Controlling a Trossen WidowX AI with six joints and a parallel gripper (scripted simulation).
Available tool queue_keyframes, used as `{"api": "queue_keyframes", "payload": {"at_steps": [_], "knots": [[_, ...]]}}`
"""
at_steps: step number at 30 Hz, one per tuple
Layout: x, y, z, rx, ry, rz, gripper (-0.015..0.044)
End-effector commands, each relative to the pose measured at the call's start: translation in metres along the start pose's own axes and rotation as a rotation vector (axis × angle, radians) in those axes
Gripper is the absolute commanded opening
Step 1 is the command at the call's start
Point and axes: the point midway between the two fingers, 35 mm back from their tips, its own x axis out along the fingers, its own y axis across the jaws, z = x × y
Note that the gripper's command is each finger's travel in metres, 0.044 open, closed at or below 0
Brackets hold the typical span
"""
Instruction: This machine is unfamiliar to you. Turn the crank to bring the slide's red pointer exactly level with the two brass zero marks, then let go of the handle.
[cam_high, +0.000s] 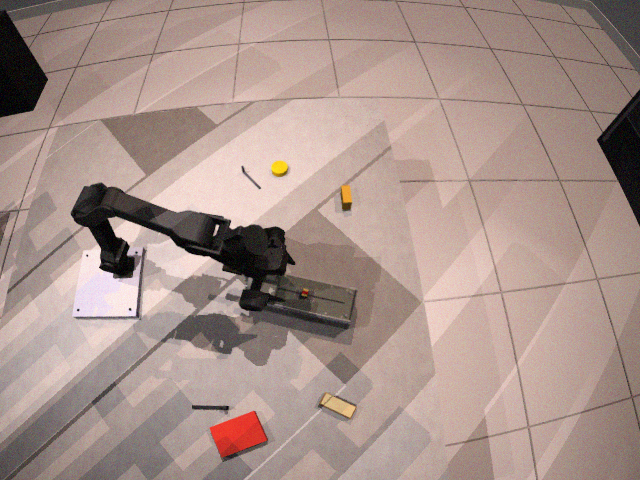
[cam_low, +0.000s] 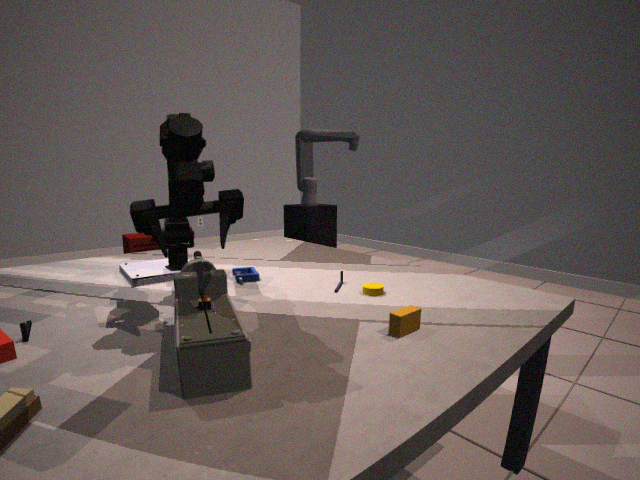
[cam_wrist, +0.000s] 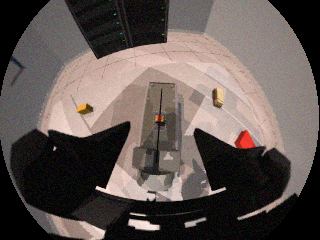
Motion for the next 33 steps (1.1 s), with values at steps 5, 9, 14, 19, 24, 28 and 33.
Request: {"api": "queue_keyframes", "payload": {"at_steps": [5, 9, 14, 19, 24, 28, 33], "knots": [[-0.0275, 0.0034, 0.0244, -0.001, -0.024, 0.004, 0.044], [-0.0275, 0.0034, 0.0244, -0.001, -0.024, 0.004, 0.044], [-0.0275, 0.0034, 0.0244, -0.001, -0.024, 0.004, 0.044], [-0.0275, 0.0034, 0.0244, -0.001, -0.024, 0.004, 0.044], [-0.0275, 0.0034, 0.0244, -0.001, -0.024, 0.004, 0.044], [-0.0275, 0.0034, 0.0244, -0.001, -0.024, 0.004, 0.044], [-0.0275, 0.0034, 0.0244, -0.001, -0.024, 0.004, 0.044]]}}
